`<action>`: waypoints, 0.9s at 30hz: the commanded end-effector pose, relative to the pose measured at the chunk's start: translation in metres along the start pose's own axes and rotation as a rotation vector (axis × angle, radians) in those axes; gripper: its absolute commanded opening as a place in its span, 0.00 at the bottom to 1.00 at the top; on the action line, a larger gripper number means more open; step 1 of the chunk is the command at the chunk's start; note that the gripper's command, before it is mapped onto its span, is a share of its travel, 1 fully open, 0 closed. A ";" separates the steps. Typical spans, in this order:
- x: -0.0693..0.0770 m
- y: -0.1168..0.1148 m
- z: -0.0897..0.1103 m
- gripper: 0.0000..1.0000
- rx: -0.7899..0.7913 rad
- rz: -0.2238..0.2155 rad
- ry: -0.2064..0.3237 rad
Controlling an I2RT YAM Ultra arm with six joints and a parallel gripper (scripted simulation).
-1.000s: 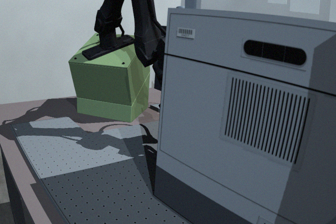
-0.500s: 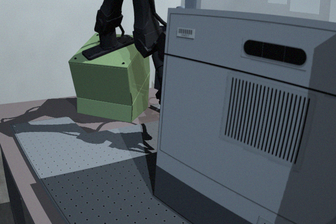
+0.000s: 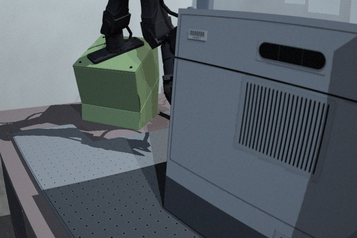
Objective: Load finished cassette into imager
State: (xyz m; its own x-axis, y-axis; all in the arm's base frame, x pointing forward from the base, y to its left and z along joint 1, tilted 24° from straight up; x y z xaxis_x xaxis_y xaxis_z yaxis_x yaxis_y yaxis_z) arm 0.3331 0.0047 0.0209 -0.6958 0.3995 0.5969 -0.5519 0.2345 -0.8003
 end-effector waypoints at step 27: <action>0.026 0.025 0.029 0.35 -0.813 -0.445 0.344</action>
State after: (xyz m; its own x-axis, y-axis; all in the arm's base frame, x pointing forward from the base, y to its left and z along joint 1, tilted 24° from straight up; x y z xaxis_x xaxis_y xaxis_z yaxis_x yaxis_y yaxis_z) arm 0.2872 -0.0063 0.0201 -0.3528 0.3788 0.8556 -0.2338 0.8497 -0.4726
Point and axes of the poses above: the point where the finger pads meet when closed, its own x axis back along the fingers, its own y axis across the jaws, z = x × y, the point moved 7 cm from there along x, back along the fingers, and after that the axes turned 10 degrees about x, right-handed, at the moved point
